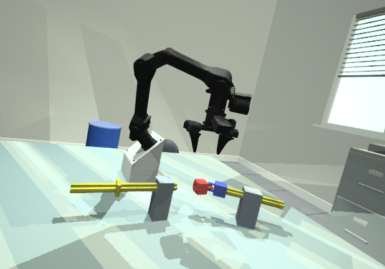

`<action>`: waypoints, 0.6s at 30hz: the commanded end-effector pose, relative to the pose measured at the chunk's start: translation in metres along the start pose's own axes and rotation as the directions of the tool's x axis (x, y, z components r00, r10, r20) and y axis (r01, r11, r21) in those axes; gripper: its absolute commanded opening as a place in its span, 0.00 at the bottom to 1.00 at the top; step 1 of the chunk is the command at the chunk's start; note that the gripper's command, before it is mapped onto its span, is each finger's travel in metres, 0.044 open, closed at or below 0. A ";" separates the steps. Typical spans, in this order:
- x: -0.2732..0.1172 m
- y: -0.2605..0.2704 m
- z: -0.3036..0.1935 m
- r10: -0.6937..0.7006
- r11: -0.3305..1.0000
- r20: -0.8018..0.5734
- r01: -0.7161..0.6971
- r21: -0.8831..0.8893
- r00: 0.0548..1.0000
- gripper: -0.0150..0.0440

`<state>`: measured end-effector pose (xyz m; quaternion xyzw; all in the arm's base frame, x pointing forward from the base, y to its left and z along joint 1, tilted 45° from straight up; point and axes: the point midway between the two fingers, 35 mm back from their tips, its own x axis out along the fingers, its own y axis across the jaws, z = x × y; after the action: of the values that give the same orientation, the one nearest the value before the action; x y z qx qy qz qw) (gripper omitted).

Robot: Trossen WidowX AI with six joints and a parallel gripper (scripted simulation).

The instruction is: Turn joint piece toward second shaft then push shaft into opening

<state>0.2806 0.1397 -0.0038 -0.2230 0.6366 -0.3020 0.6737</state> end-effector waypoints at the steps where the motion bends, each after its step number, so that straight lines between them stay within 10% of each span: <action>1: -0.005 -0.001 0.000 0.000 0.999 -0.003 0.000 -0.054 1.000 1.00; 18: 0.010 -0.024 0.005 0.110 0.951 -0.058 -0.088 0.298 0.992 1.00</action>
<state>0.2833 0.1246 0.0029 -0.1266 0.6267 -0.3436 0.6879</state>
